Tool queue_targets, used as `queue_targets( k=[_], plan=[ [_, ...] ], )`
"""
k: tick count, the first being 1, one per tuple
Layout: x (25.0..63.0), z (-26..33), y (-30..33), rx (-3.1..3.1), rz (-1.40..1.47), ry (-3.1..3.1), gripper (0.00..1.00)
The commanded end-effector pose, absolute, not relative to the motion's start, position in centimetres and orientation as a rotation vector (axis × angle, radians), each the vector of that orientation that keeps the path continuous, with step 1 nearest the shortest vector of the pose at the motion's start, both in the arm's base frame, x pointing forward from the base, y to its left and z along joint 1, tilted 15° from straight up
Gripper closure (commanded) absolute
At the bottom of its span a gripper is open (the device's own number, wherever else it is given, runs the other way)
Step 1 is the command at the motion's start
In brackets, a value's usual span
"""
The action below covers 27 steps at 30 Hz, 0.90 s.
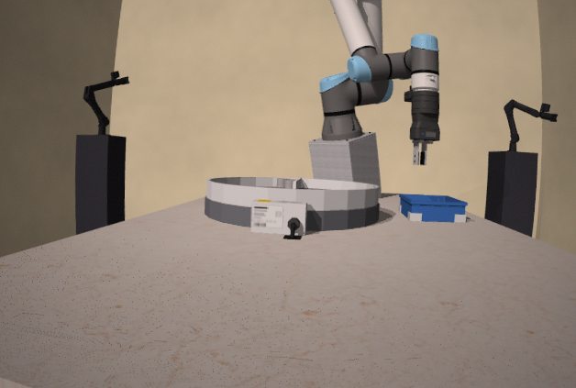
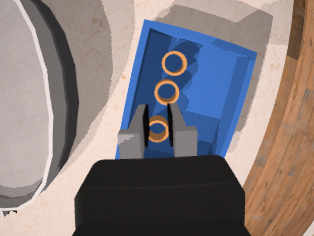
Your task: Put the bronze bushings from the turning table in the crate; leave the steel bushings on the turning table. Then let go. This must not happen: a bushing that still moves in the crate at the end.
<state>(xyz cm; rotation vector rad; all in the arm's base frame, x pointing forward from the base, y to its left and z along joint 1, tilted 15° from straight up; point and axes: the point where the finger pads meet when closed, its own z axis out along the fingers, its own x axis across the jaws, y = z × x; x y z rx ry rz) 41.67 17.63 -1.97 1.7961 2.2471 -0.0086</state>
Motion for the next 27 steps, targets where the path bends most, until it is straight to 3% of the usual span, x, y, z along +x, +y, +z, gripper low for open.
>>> queue_targets(
  k=[1,12,13,27],
  plan=[
    [41.70,-1.92,17.65,1.796,-0.007,2.247,0.58],
    [41.70,-1.92,17.65,1.796,-0.007,2.247,0.58],
    [41.70,-1.92,17.65,1.796,-0.007,2.247,0.00],
    [41.70,-1.92,17.65,1.796,-0.007,2.247,0.00]
  ],
)
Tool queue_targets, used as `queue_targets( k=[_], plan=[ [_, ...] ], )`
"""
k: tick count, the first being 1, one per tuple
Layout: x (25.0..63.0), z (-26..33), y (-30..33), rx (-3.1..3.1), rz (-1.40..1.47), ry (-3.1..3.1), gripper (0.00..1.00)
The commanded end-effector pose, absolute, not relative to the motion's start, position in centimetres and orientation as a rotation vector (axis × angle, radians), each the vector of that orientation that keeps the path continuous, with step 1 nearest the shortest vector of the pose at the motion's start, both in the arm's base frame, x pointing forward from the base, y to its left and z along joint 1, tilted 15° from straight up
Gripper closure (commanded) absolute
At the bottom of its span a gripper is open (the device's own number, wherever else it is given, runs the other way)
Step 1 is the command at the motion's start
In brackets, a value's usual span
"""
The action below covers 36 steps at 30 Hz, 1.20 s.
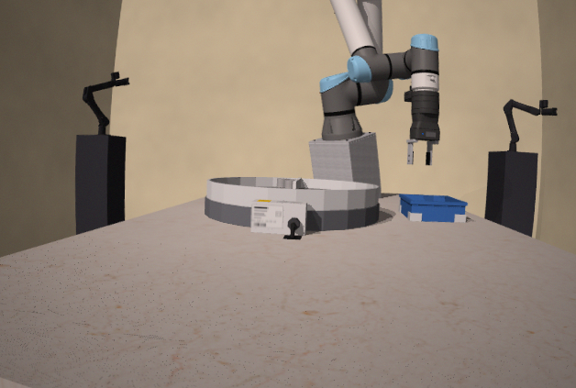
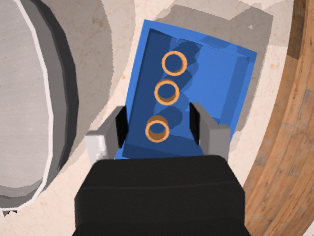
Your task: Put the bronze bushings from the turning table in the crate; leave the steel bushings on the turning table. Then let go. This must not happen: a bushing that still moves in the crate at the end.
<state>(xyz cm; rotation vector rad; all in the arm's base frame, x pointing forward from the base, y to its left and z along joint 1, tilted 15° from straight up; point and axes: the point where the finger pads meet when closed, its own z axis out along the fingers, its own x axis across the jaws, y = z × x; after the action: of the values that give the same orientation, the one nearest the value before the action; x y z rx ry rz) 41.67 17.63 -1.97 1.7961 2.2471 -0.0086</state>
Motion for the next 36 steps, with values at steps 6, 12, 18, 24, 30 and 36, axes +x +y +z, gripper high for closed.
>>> queue_targets(
  k=[6,12,18,24,30,36],
  plan=[
    [41.7,-1.9,17.6,1.796,-0.007,2.247,0.00],
    [41.7,-1.9,17.6,1.796,-0.007,2.247,0.00],
    [41.7,-1.9,17.6,1.796,-0.007,2.247,0.00],
    [41.8,-0.5,18.7,1.940,0.016,2.125,0.00],
    [41.8,-0.5,18.7,1.940,0.016,2.125,0.00],
    [41.8,-0.5,18.7,1.940,0.016,2.125,0.00]
  ],
)
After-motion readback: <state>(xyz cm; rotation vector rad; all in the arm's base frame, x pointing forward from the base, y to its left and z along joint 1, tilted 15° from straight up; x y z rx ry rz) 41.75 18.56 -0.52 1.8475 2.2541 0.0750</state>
